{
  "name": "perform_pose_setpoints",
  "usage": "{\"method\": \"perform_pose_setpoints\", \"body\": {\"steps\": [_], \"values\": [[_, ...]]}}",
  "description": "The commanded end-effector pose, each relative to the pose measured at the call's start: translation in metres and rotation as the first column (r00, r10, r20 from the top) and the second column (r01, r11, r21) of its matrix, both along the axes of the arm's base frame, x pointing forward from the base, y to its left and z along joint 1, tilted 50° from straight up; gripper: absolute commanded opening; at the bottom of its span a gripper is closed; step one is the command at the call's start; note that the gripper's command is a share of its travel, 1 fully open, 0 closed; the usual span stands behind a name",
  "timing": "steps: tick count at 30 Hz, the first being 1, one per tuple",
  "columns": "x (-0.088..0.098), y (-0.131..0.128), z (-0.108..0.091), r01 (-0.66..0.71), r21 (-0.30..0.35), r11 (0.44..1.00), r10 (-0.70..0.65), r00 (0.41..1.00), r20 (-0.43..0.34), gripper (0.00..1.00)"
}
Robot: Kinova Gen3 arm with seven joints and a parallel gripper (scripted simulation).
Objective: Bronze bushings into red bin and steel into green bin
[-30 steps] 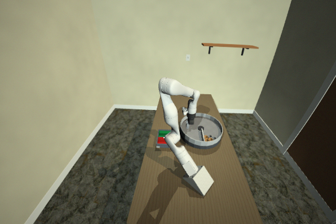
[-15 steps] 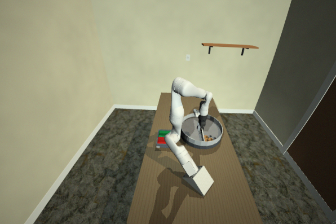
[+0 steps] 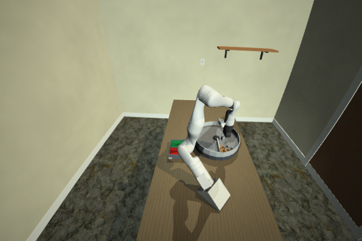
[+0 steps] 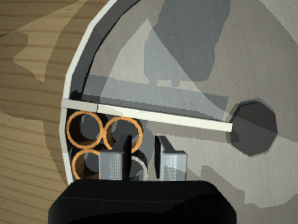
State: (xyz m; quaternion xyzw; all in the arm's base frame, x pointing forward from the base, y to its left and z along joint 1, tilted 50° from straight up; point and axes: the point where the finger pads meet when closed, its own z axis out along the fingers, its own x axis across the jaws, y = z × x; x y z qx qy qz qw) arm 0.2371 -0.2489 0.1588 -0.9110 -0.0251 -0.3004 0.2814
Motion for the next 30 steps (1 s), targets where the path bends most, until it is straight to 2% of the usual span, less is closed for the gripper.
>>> {"method": "perform_pose_setpoints", "body": {"steps": [1,2,14,30], "values": [[0.009,-0.019,-0.017,-0.004,0.015,1.000,0.003,1.000,0.015,0.45],[0.010,-0.027,-0.024,-0.004,0.015,1.000,0.004,1.000,0.015,0.45],[0.010,-0.027,-0.024,-0.004,0.015,1.000,0.004,1.000,0.015,0.45],[0.025,-0.011,-0.043,-0.003,0.014,1.000,0.003,1.000,0.014,0.45]]}}
